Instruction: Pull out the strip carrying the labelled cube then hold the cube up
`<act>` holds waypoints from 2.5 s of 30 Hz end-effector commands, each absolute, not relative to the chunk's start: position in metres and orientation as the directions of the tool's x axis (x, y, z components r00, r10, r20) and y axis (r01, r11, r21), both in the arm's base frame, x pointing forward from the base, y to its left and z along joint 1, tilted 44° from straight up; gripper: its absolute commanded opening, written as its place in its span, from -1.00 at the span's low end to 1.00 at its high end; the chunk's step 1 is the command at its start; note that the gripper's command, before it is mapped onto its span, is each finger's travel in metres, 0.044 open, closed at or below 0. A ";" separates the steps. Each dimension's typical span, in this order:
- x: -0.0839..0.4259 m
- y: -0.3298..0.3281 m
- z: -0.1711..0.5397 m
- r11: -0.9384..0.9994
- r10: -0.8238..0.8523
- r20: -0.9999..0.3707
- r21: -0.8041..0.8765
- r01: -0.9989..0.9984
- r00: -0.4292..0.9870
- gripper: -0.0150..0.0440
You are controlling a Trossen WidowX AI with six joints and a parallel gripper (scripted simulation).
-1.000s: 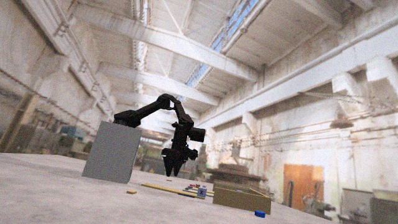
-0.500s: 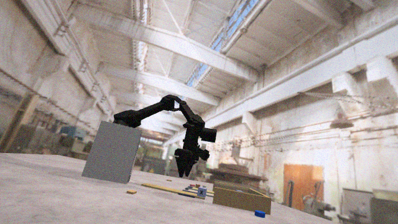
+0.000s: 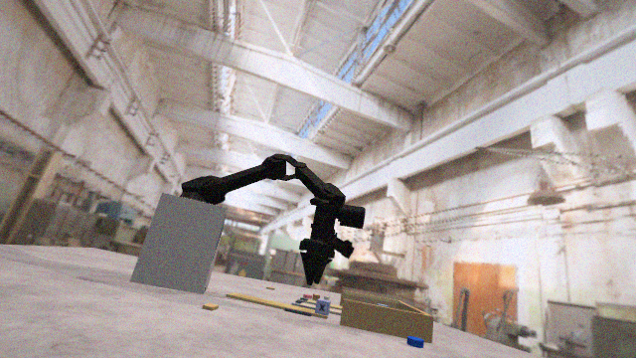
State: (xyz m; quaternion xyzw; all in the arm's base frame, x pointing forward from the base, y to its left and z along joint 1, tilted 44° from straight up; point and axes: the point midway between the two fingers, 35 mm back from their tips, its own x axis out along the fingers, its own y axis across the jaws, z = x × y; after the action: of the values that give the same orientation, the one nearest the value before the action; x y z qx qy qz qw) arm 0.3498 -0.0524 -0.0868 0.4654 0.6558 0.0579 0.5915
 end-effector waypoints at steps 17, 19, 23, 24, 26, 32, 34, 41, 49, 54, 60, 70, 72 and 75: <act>0.377 -0.066 -0.108 0.564 0.676 -0.726 0.623 0.542 0.131 0.36; 0.377 -0.063 -0.110 0.564 0.676 -0.726 0.623 0.542 0.131 0.36; 0.378 -0.059 -0.115 0.564 0.676 -0.726 0.623 0.542 0.131 0.36; 0.378 -0.058 -0.116 0.564 0.676 -0.726 0.623 0.542 0.131 0.36; 0.379 -0.055 -0.119 0.564 0.676 -0.725 0.623 0.542 0.131 0.36; 0.380 -0.048 -0.126 0.564 0.676 -0.725 0.623 0.542 0.131 0.36; 0.381 -0.046 -0.128 0.563 0.676 -0.725 0.623 0.542 0.131 0.36; 0.382 -0.038 -0.136 0.563 0.677 -0.724 0.624 0.542 0.131 0.36; 0.382 -0.034 -0.140 0.562 0.678 -0.724 0.624 0.542 0.130 0.36; 0.382 -0.034 -0.140 0.562 0.678 -0.724 0.624 0.542 0.130 0.36; 0.382 -0.034 -0.140 0.562 0.678 -0.724 0.624 0.542 0.130 0.36; 0.384 -0.036 -0.138 0.569 0.672 -0.728 0.624 0.536 0.134 -0.09; 0.384 -0.036 -0.138 0.569 0.672 -0.728 0.624 0.536 0.134 -0.14; 0.384 -0.036 -0.138 0.569 0.672 -0.728 0.624 0.536 0.134 -0.34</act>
State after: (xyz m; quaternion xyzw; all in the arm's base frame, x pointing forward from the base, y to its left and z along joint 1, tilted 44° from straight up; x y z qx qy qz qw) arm 0.3836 -0.0355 -0.1382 0.4607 0.6557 0.0572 0.5954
